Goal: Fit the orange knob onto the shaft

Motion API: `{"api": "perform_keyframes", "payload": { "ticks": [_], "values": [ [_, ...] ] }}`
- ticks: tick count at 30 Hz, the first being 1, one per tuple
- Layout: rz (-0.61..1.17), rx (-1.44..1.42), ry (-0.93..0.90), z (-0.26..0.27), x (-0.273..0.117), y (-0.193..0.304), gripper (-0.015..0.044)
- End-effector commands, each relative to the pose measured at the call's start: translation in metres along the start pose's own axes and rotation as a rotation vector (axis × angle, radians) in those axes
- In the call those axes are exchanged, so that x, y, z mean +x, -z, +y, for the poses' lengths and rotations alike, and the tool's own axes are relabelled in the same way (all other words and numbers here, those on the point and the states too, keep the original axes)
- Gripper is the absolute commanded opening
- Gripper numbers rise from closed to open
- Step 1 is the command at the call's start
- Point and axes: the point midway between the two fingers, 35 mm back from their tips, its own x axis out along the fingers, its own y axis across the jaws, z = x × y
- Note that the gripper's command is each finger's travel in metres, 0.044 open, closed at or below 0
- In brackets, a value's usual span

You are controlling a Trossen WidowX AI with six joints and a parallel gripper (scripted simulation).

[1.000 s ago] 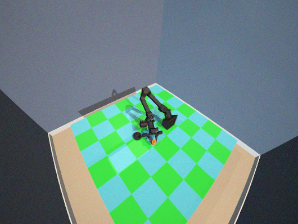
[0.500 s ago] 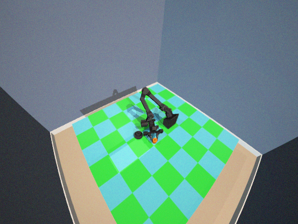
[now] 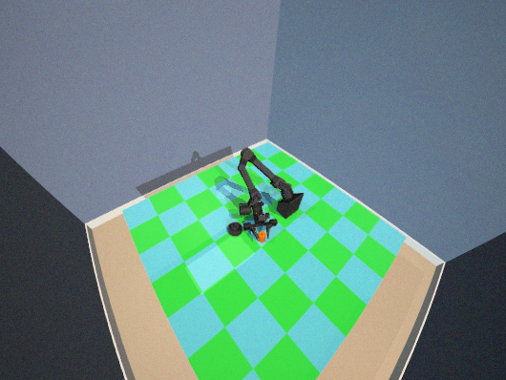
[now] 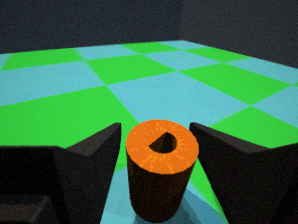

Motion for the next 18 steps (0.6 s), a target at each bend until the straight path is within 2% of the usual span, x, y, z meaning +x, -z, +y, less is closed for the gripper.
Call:
{"api": "perform_keyframes", "payload": {
  "ticks": [1, 10, 16, 18],
  "values": [
    [-0.003, 0.000, 0.000, 0.0000, 0.0001, -0.0003, 0.0260],
    [-0.003, 0.000, 0.000, 0.0000, 0.0001, -0.0003, 0.0260],
    [-0.003, 0.000, 0.000, 0.0000, 0.0001, -0.0003, 0.0418],
    [-0.003, 0.000, 0.000, 0.0000, 0.0001, -0.0003, 0.0440]
  ]
}}
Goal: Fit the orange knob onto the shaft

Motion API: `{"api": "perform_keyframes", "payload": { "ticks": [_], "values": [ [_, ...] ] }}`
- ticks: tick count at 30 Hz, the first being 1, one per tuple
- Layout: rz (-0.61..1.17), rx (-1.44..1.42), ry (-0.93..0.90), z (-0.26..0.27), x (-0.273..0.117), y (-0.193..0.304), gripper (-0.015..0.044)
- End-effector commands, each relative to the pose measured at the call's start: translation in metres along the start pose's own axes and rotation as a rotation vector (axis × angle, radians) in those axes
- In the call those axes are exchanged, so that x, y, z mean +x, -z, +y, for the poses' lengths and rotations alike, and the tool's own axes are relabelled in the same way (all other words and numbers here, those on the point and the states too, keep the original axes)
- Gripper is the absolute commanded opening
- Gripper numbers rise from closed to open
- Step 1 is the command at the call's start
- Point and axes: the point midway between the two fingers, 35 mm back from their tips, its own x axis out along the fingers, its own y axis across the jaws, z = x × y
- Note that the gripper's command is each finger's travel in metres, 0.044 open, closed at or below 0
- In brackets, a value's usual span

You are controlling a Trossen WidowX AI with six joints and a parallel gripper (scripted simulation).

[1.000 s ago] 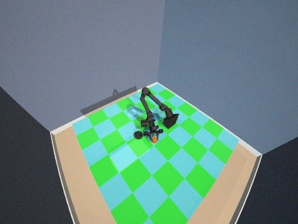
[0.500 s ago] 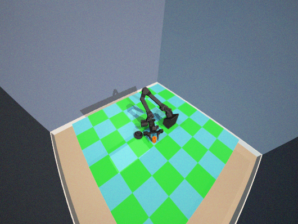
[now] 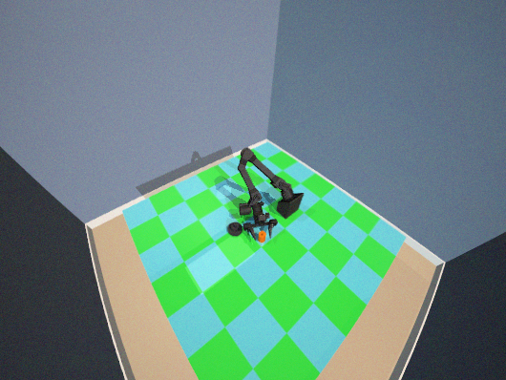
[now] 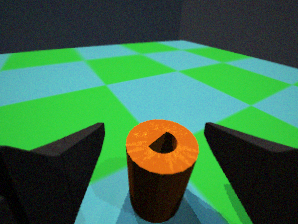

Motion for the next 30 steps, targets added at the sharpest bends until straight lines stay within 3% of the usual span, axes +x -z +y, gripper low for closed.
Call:
{"api": "perform_keyframes", "payload": {
  "ticks": [1, 8, 17, 23, 30],
  "values": [
    [-0.003, 0.000, 0.001, 0.000, 0.000, 0.000, 0.0440],
    [-0.002, 0.000, 0.000, 0.000, 0.000, -0.002, 0.0440],
    [-0.001, 0.004, 0.001, -0.002, -0.018, -0.072, 0.0440],
    [0.008, 0.008, -0.006, -0.001, -0.018, -0.078, 0.0440],
    [0.497, 0.219, -0.222, 0.014, 0.006, -0.066, 0.0440]
  ]
}}
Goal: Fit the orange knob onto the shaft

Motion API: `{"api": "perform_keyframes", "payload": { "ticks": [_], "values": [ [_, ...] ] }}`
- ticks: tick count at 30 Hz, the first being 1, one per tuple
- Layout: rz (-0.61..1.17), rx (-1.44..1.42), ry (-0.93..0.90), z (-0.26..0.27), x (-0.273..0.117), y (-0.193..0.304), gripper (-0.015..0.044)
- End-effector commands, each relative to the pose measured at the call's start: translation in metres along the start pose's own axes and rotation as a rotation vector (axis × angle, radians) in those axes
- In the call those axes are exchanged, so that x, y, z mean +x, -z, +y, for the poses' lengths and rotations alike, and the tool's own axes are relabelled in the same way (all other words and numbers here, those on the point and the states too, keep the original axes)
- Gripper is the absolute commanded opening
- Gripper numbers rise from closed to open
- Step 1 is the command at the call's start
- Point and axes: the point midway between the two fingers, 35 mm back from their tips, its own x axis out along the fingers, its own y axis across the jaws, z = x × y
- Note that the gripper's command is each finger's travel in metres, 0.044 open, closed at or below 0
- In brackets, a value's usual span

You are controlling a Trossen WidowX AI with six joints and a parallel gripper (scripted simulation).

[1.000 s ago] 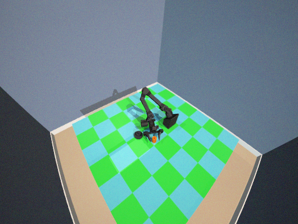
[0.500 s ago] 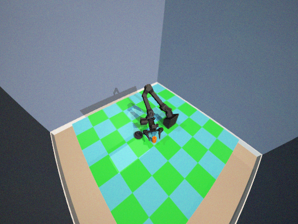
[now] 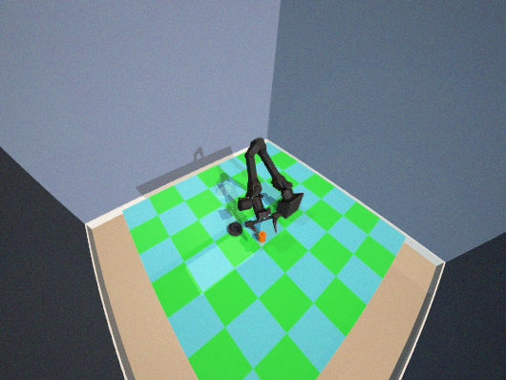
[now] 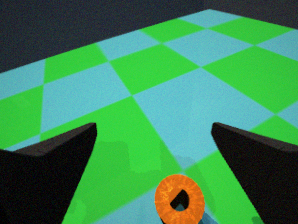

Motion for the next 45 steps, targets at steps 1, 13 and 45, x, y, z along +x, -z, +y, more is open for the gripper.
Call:
{"api": "perform_keyframes", "payload": {
  "ticks": [1, 13, 45],
  "values": [
    [0.372, 0.113, -0.086, 0.006, 0.010, 0.002, 0.0440],
    [1.092, -0.016, 0.203, -0.002, -0.025, -0.033, 0.0440],
    [0.890, 0.885, 0.733, -0.005, -0.024, -0.033, 0.0440]
  ]
}}
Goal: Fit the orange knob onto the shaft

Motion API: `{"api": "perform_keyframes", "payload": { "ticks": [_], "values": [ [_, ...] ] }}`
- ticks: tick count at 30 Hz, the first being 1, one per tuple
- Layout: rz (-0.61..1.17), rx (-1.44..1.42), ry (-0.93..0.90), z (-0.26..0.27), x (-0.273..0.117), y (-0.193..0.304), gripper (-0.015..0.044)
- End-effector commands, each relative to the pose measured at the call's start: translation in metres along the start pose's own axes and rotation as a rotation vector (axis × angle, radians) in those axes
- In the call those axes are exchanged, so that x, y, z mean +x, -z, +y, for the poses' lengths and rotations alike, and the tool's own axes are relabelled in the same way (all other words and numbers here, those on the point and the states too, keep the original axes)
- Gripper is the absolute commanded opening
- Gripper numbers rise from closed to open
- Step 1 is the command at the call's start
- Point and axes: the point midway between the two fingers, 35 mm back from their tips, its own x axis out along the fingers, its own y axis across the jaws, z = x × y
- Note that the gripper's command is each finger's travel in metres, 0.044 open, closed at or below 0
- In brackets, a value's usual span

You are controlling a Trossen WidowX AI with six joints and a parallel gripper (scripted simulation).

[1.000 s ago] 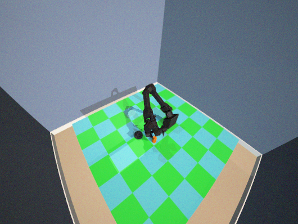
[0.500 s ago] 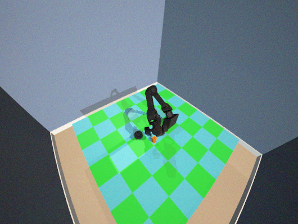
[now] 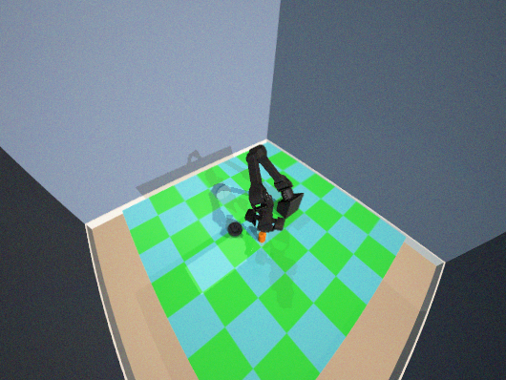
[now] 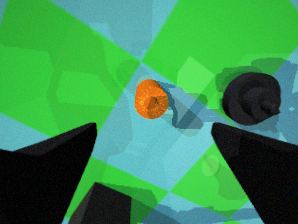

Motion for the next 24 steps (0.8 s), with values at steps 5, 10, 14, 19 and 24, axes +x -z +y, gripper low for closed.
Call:
{"api": "perform_keyframes", "payload": {
  "ticks": [5, 10, 14, 19, 24],
  "values": [
    [-0.002, 0.501, 0.008, -0.003, 0.000, -0.001, 0.0440],
    [-0.002, 0.501, 0.008, -0.003, 0.000, -0.001, 0.0440],
    [-0.002, 0.501, 0.008, -0.003, 0.000, -0.001, 0.0440],
    [-0.002, 0.552, 0.009, -0.003, 0.032, -0.001, 0.0440],
    [-0.002, 0.556, 0.010, -0.003, 0.034, -0.001, 0.0440]
  ]
}}
